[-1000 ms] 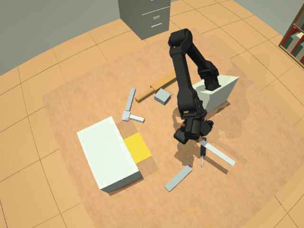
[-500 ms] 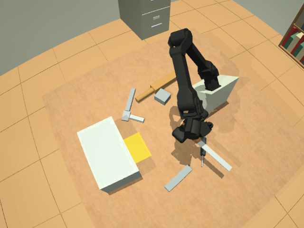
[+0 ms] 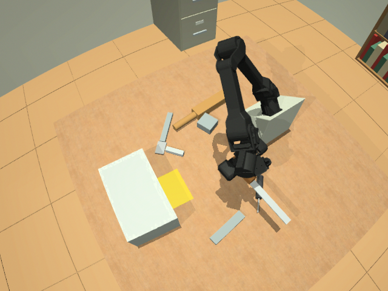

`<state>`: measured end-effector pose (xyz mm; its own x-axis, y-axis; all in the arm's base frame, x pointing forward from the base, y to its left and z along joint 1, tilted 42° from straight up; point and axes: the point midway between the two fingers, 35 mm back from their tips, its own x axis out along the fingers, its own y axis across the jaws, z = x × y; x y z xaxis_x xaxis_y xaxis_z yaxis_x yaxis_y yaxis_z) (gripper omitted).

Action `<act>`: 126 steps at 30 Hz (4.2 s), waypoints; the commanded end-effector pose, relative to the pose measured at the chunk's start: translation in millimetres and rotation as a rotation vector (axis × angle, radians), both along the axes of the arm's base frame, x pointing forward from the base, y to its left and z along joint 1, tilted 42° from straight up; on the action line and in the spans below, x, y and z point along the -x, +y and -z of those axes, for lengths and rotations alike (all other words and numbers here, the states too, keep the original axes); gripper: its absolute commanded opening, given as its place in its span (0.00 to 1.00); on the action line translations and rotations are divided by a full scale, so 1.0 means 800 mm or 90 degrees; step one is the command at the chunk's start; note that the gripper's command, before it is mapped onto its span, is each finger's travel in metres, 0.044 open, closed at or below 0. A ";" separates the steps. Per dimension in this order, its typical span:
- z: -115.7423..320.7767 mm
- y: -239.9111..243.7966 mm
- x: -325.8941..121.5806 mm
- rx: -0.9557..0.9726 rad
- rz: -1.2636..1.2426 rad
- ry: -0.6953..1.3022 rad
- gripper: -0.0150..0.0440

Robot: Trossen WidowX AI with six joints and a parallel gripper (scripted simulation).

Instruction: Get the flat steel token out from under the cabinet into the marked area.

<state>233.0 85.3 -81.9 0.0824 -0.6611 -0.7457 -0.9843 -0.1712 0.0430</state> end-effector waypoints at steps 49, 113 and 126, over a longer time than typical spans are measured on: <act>-0.001 0.000 0.000 -0.029 0.204 -0.175 0.25; -0.003 -0.002 0.001 -0.055 0.446 -0.387 0.25; -0.003 -0.002 0.001 -0.060 0.496 -0.431 0.25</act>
